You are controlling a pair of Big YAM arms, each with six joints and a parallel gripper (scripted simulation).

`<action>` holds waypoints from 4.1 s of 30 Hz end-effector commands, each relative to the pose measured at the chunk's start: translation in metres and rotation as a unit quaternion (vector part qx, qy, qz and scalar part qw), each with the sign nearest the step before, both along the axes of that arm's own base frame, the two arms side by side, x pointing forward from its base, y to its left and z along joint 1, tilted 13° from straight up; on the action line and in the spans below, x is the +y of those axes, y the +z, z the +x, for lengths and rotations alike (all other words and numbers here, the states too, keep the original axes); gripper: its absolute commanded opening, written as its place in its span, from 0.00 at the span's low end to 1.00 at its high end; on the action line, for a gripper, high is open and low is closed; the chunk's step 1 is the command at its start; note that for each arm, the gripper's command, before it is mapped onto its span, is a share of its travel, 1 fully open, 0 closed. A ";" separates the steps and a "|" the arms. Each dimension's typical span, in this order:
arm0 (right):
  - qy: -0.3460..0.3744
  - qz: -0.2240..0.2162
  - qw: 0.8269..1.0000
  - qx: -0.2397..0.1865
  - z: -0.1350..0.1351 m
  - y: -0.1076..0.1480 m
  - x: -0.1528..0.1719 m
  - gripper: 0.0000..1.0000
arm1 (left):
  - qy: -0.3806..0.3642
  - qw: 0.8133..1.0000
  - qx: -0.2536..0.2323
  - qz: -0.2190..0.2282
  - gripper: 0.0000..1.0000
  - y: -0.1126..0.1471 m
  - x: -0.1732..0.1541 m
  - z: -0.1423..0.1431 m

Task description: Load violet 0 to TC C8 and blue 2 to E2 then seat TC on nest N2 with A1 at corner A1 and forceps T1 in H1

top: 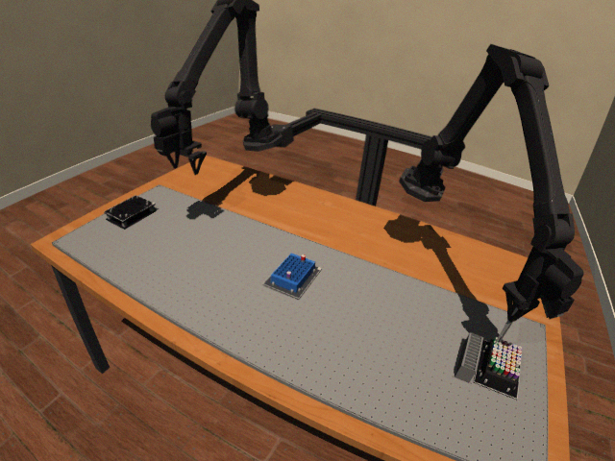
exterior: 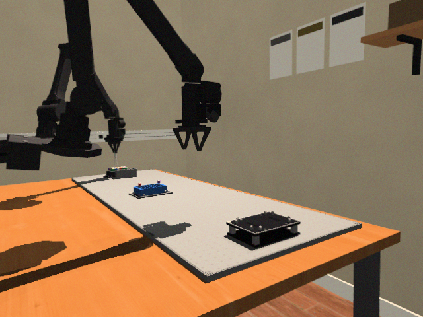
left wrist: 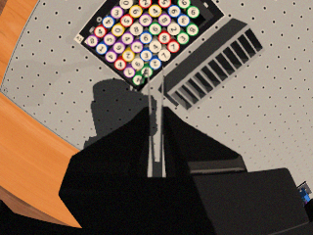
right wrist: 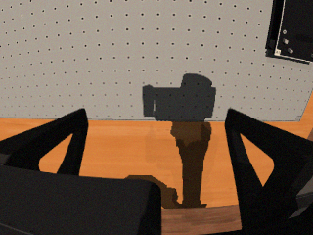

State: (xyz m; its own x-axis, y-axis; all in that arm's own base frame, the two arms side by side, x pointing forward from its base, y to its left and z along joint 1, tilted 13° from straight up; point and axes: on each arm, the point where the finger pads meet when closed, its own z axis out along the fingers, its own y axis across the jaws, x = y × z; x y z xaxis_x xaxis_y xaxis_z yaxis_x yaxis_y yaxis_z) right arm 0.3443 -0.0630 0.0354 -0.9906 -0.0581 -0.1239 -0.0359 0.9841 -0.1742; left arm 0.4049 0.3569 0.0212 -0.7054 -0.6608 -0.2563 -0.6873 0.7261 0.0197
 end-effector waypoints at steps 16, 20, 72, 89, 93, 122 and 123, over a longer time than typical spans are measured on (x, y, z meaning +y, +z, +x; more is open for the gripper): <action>-0.009 -0.004 0.999 -0.041 0.031 0.024 -0.005 1.00 | -0.001 1.000 0.004 0.001 0.11 -0.014 0.003 -0.002; -0.009 -0.004 0.999 -0.041 0.031 0.024 -0.005 1.00 | -0.001 1.000 0.004 0.001 0.11 -0.015 0.004 -0.002; -0.009 -0.004 0.999 -0.041 0.031 0.024 -0.005 1.00 | 0.000 1.000 0.001 0.004 0.11 -0.025 0.008 0.001; -0.009 -0.004 0.999 -0.041 0.031 0.024 -0.005 1.00 | 0.000 1.000 0.002 0.004 0.11 -0.030 0.009 0.002; -0.009 -0.004 0.999 -0.041 0.031 0.024 -0.005 1.00 | 0.000 1.000 0.001 0.005 0.11 -0.030 0.009 0.002; -0.009 -0.004 0.999 -0.041 0.031 0.024 -0.005 1.00 | 0.000 1.000 0.001 0.005 0.11 -0.031 0.009 0.002; -0.009 -0.004 0.999 -0.041 0.031 0.024 -0.005 1.00 | 0.000 1.000 0.001 0.005 0.11 -0.031 0.009 0.002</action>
